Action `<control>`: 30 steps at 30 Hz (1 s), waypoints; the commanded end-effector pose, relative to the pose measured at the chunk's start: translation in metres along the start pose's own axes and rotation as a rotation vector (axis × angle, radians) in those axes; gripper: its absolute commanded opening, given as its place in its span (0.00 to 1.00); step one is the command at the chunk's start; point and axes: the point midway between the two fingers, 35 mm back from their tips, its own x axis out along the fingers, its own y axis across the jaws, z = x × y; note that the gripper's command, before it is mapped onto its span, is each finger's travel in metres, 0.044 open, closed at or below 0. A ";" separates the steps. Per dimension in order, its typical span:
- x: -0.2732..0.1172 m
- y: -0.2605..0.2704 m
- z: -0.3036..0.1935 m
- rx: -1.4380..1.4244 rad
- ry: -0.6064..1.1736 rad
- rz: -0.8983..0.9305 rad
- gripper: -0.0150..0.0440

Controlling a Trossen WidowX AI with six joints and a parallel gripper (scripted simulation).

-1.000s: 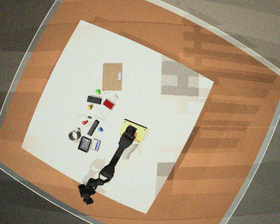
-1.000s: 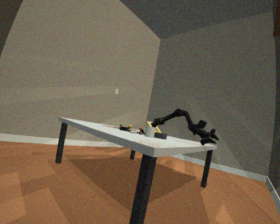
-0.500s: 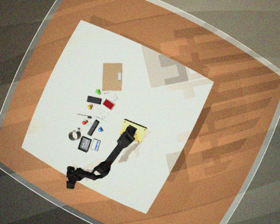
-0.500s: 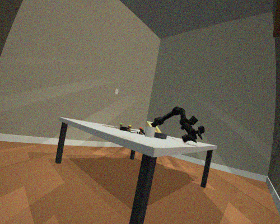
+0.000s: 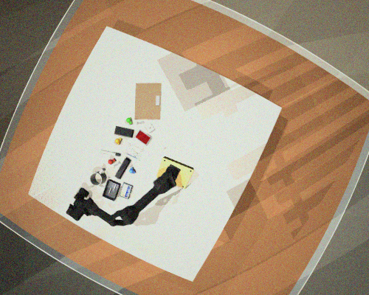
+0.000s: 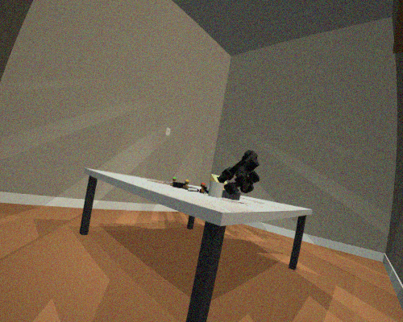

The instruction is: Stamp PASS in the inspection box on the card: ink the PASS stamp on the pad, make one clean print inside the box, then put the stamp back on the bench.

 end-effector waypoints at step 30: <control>-0.206 0.383 -0.218 1.545 0.572 0.828 0.63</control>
